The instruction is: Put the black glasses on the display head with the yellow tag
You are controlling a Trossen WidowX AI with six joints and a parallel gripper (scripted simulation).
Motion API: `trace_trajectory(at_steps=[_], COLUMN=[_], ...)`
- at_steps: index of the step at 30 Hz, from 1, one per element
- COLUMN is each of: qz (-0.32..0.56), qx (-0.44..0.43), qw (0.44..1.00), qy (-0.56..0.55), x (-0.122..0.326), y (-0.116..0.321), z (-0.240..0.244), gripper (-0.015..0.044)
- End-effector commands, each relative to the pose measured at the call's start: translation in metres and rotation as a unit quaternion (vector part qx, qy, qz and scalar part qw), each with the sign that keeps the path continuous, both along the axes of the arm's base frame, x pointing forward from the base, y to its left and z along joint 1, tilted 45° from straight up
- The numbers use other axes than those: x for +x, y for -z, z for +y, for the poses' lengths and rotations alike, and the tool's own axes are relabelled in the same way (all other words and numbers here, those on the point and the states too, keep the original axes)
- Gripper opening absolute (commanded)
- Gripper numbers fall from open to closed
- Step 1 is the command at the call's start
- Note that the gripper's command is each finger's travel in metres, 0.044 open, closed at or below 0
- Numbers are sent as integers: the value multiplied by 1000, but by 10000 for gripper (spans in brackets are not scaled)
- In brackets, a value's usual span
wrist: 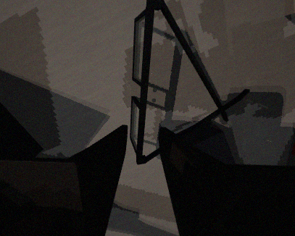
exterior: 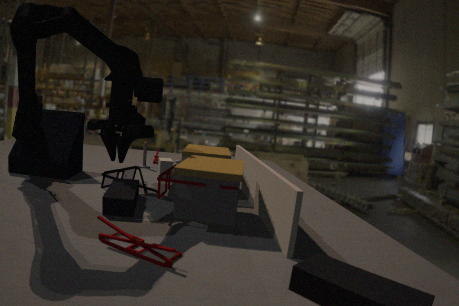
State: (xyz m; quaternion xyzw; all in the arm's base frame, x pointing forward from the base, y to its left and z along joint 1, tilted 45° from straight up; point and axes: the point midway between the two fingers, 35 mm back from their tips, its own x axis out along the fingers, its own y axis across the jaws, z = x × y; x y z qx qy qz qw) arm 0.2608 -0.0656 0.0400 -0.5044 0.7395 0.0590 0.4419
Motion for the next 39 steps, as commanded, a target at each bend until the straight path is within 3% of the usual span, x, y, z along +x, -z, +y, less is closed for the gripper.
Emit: trace_trajectory(at_steps=[1,39], qz=[3,2], qx=[-3,-2], qw=[1000,1000], qy=[-3,0], x=[-1,-7], y=[6,33], z=[-6,-33], gripper=[120,113])
